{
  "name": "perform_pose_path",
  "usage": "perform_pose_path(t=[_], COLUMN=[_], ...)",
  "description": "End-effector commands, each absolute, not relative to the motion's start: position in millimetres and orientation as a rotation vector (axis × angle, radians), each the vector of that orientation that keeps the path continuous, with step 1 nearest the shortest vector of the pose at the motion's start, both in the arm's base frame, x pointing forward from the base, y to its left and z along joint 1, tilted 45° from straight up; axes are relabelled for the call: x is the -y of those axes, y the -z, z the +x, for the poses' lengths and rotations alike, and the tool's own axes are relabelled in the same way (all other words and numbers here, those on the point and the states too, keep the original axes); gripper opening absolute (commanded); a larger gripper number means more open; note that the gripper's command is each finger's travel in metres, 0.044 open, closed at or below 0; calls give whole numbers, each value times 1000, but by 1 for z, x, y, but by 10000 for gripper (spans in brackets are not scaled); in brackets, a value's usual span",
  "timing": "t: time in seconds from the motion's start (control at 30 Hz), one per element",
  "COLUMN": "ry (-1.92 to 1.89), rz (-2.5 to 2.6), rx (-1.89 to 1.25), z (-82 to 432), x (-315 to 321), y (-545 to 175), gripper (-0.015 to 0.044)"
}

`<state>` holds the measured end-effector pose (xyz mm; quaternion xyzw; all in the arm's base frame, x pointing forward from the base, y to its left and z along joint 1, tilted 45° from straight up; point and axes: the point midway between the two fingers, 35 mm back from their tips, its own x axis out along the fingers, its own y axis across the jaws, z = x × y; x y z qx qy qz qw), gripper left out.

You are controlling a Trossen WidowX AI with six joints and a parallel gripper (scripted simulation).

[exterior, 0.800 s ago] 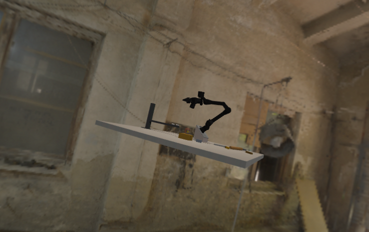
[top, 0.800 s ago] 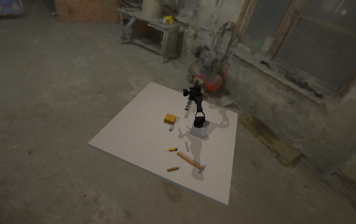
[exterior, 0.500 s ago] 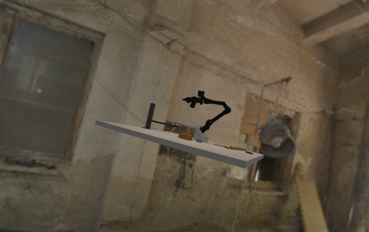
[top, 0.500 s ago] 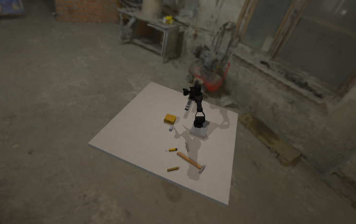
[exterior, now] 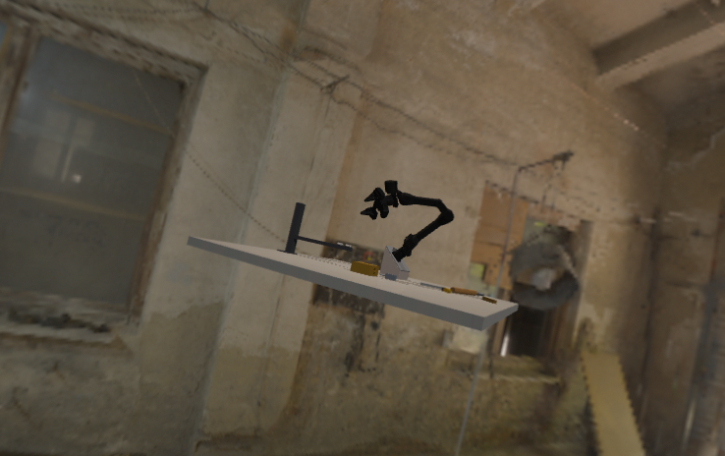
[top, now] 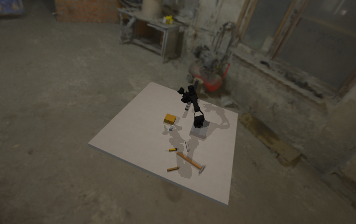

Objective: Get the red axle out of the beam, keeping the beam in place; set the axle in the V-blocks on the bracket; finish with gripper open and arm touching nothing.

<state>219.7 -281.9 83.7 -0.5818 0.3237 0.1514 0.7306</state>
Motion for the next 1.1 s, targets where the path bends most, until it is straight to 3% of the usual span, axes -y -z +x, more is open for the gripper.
perform_pose_path(t=[0.0, 1.07], ry=[-285, 123], rz=[-467, 1343], rx=[-730, -1348], z=[259, 281], x=[221, 43], y=[-76, -71], gripper=[440, 440])
